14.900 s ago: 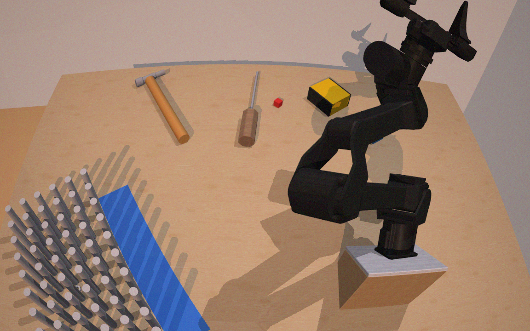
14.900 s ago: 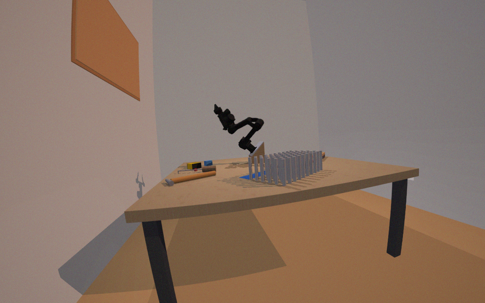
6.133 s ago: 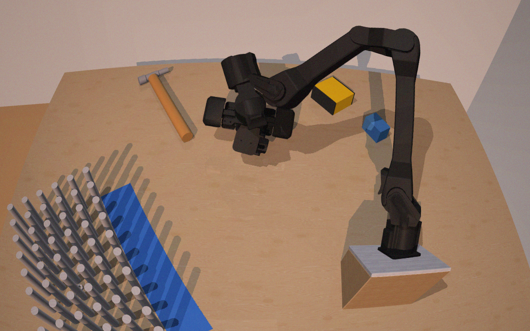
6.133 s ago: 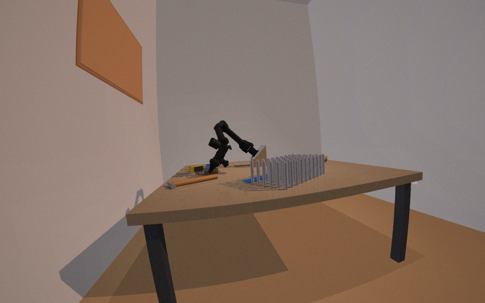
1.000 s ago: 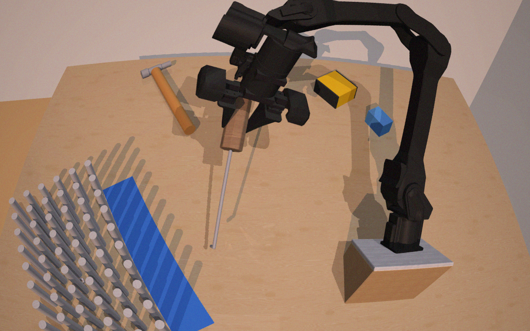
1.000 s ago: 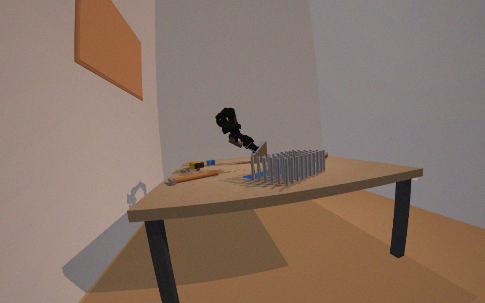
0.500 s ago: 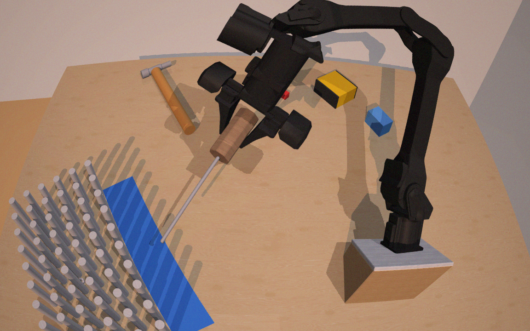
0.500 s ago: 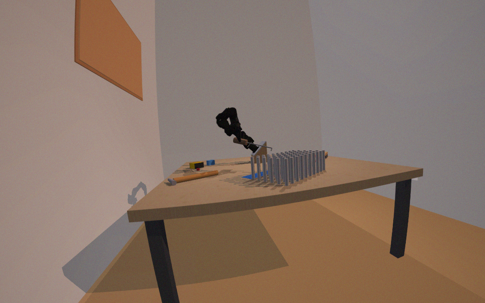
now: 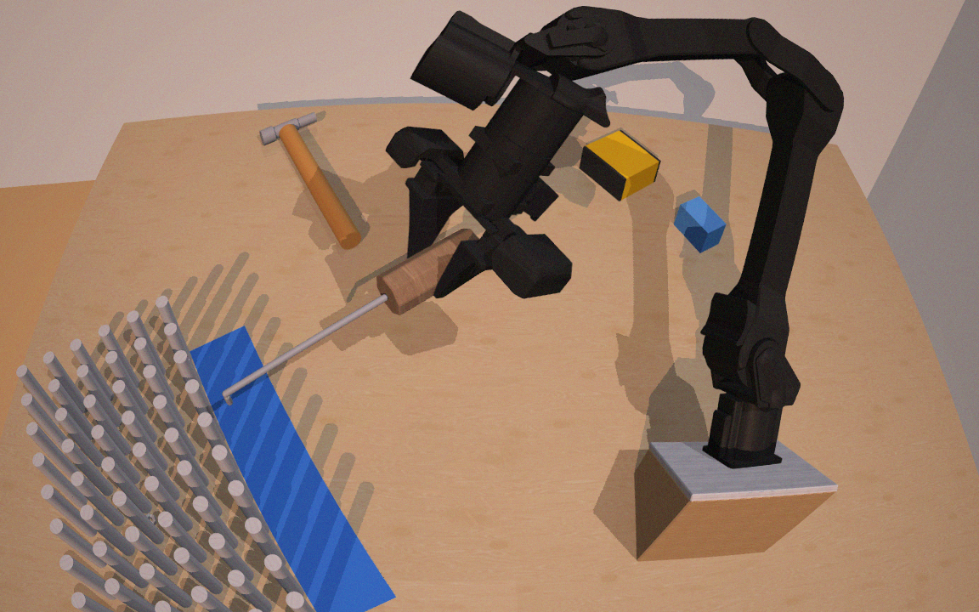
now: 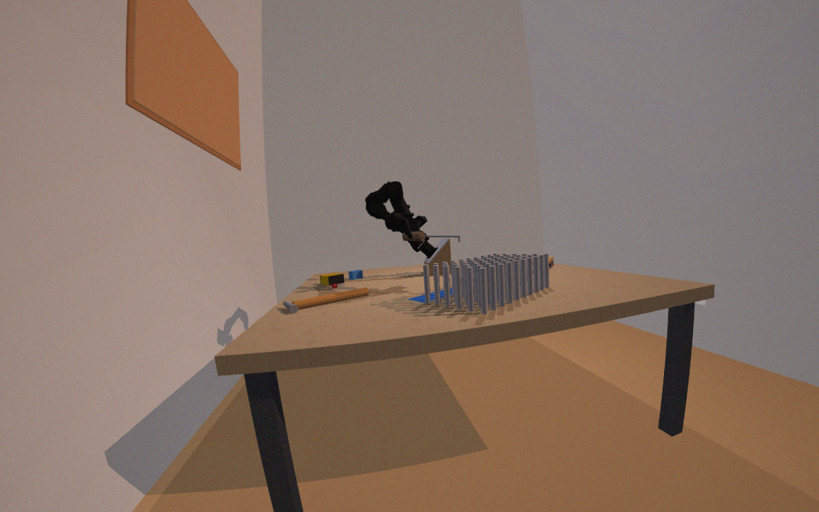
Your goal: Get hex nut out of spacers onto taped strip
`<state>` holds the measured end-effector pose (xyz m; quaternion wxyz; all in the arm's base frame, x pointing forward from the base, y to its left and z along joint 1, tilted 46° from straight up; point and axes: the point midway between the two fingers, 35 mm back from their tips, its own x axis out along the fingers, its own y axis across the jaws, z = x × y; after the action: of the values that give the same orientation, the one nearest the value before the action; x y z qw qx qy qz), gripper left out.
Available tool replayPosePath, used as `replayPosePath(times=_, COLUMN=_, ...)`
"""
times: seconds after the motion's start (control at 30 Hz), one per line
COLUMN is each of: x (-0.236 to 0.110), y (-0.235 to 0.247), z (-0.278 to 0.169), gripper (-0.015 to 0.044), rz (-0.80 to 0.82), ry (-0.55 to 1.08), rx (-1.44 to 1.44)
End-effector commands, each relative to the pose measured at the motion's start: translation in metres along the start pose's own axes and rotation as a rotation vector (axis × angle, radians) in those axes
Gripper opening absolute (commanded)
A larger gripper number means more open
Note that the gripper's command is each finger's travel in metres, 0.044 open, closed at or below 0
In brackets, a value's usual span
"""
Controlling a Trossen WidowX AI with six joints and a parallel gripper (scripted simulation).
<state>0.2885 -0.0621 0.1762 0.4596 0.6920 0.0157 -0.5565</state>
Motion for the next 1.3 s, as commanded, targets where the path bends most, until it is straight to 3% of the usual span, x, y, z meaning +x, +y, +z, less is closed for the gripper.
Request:
replayPosePath(times=0.0, x=-0.002, y=-0.006, z=-0.006, gripper=0.0, rz=-0.016, ry=0.042, rx=0.127)
replayPosePath(times=0.37, x=0.004, y=-0.006, z=-0.005, gripper=0.0, rz=-0.019, ry=0.042, rx=0.133)
replayPosePath(times=1.27, x=0.126, y=-0.017, z=0.07, gripper=0.0, rz=-0.017, ry=0.04, rx=0.129)
